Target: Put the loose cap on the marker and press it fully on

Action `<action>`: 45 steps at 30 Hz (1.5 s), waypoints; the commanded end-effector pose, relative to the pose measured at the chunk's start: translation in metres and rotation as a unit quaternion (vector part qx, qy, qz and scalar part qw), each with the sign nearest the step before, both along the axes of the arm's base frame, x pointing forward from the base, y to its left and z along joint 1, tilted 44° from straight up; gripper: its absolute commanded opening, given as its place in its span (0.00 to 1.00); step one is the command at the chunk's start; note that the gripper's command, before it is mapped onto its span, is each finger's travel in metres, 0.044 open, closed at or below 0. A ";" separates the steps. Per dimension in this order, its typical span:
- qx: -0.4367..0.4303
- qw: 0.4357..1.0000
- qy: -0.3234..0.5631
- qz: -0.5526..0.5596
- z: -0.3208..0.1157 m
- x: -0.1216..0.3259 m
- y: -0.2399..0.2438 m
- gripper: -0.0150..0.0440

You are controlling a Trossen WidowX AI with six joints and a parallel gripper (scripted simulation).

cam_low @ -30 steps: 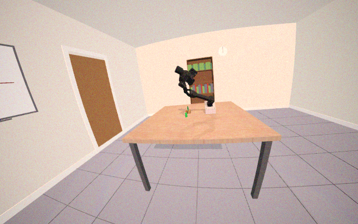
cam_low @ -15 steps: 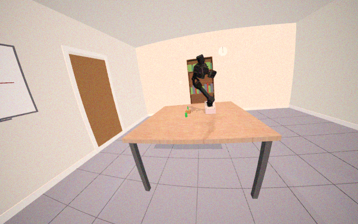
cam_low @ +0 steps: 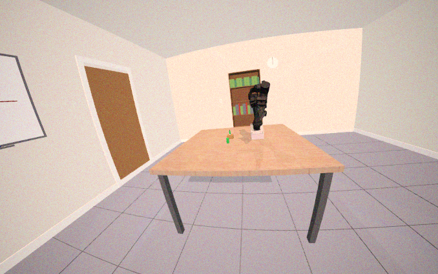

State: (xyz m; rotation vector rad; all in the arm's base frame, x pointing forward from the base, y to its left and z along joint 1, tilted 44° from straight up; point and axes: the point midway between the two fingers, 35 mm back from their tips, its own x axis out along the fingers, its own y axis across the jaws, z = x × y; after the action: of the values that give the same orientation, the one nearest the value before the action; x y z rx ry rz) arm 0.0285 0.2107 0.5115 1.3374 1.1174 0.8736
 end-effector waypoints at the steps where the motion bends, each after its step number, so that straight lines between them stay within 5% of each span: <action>1: -0.134 0.985 -0.102 -0.024 -0.052 0.032 0.042 0.66; 12: -0.377 0.909 -0.176 -0.012 -0.164 0.140 0.054 0.66; 22: -0.492 0.860 -0.114 0.071 -0.268 0.227 0.003 0.66; 36: -0.405 0.902 -0.003 0.150 -0.385 0.277 -0.137 0.66; 45: -0.344 0.930 0.000 0.131 -0.404 0.280 -0.176 0.66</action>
State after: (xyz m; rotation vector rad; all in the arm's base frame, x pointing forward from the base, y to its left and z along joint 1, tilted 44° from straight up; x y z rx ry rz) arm 0.3098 0.0423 0.1114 0.5759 1.4675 0.5365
